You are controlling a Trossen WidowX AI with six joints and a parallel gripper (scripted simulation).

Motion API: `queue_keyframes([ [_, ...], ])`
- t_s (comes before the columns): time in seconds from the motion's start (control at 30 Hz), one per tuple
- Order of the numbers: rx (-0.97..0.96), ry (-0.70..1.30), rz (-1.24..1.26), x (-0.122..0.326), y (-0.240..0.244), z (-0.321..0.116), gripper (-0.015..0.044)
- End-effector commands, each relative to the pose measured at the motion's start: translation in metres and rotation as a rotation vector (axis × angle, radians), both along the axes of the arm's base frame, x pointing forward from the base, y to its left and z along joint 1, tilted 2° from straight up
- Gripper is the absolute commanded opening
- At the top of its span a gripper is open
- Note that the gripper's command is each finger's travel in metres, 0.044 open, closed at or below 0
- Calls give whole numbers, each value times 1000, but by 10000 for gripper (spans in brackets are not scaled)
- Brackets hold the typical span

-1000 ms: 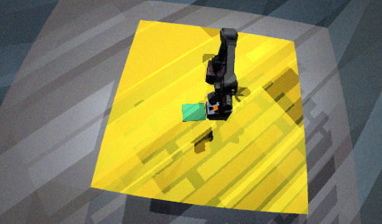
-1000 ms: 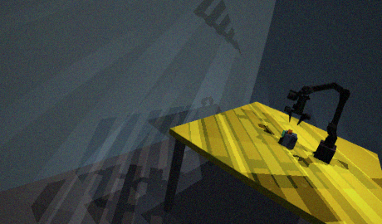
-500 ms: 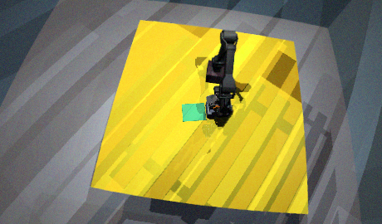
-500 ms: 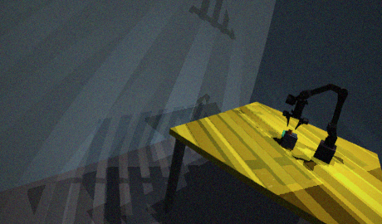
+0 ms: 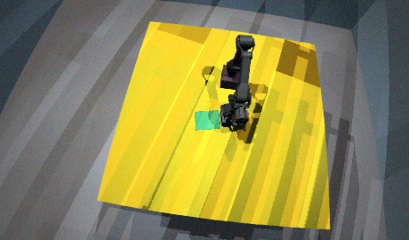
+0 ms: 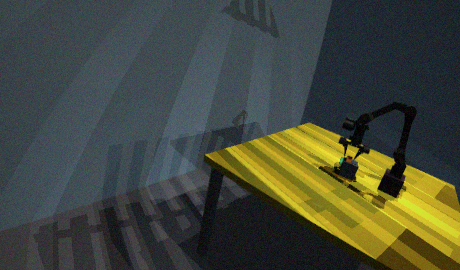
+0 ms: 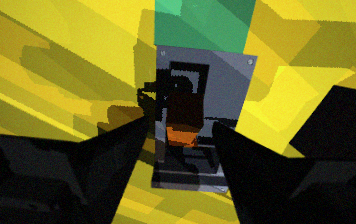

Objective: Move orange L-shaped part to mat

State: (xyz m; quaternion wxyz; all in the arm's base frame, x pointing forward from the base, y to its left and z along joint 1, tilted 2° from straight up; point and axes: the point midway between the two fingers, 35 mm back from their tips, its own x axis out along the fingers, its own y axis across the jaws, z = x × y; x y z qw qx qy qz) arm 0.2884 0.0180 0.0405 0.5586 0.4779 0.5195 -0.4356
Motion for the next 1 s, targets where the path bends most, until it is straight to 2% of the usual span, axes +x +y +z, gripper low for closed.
queue_keyframes([
  [0.0,3,9,-5,-1,0,-7,280],
  [0.33,3,9,-5,-1,0,-21,280],
  [0.5,0,2,0,0,0,-17,149],
  [0.83,0,2,0,0,0,-17,82],
  [0.93,0,2,0,0,0,-17,3],
  [0.97,0,2,0,0,0,-17,0],
])
